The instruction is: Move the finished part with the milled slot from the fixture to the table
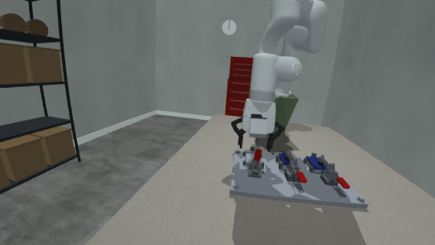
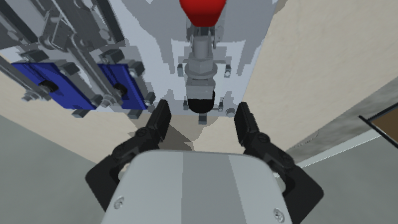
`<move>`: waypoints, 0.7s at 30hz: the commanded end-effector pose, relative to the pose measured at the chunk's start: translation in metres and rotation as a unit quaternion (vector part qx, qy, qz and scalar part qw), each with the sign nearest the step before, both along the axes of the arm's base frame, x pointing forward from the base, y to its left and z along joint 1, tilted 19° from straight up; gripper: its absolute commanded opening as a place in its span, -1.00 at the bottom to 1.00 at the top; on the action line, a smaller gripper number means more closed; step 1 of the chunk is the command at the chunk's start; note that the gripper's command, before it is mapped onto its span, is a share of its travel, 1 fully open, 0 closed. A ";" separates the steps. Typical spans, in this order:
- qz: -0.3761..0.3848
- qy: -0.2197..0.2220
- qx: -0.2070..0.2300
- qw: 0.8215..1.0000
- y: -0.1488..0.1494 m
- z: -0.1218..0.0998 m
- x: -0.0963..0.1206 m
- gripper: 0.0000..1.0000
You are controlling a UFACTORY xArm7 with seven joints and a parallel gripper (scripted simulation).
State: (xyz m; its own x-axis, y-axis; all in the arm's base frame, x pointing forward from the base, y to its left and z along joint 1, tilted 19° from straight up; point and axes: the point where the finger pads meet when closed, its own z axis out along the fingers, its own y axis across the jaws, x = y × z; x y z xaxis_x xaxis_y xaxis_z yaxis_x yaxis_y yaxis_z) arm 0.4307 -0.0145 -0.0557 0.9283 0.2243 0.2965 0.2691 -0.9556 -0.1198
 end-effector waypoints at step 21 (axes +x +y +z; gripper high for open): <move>0.000 -0.001 -0.001 1.000 0.001 -0.005 0.003 1.00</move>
State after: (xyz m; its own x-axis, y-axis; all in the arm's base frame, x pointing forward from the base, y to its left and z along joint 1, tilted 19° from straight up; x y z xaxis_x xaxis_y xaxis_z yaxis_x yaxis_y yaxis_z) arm 0.4317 -0.0139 -0.0589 0.9283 0.2243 0.2965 0.2691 -0.9556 -0.1197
